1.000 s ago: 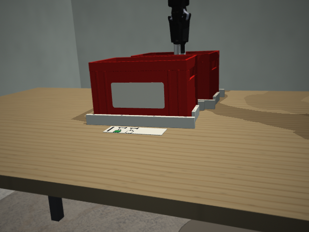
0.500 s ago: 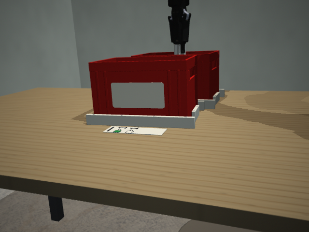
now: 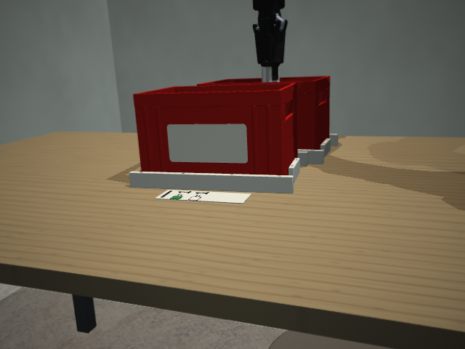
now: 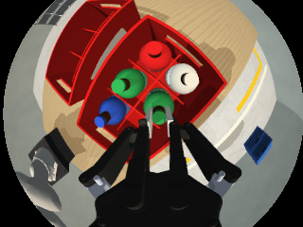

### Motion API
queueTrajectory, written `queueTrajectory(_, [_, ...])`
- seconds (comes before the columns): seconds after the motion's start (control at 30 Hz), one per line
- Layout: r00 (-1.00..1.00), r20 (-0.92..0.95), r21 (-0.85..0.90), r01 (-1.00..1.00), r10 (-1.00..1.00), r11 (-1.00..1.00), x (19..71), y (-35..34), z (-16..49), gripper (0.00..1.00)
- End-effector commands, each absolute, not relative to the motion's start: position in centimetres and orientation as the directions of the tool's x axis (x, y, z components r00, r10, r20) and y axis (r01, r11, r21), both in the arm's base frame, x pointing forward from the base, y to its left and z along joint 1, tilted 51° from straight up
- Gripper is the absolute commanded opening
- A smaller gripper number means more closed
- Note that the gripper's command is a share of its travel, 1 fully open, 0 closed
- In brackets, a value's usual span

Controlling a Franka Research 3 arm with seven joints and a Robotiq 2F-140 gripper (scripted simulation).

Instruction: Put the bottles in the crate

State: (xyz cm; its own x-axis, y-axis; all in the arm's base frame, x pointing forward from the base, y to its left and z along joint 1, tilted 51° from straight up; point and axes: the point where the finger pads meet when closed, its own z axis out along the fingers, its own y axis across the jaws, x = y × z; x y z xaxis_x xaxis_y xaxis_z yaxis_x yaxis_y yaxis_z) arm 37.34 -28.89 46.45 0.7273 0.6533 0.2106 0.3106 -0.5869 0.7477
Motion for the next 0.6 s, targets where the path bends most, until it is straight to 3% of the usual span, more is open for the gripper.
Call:
queueTrajectory(0.0, [0.729,0.215,0.746,0.307,0.65,-0.591,37.3,-28.8,46.4,0.0])
queueTrajectory(0.57, [0.729,0.215,0.746,0.307,0.65,-0.591,36.3,-28.0,47.5,0.0])
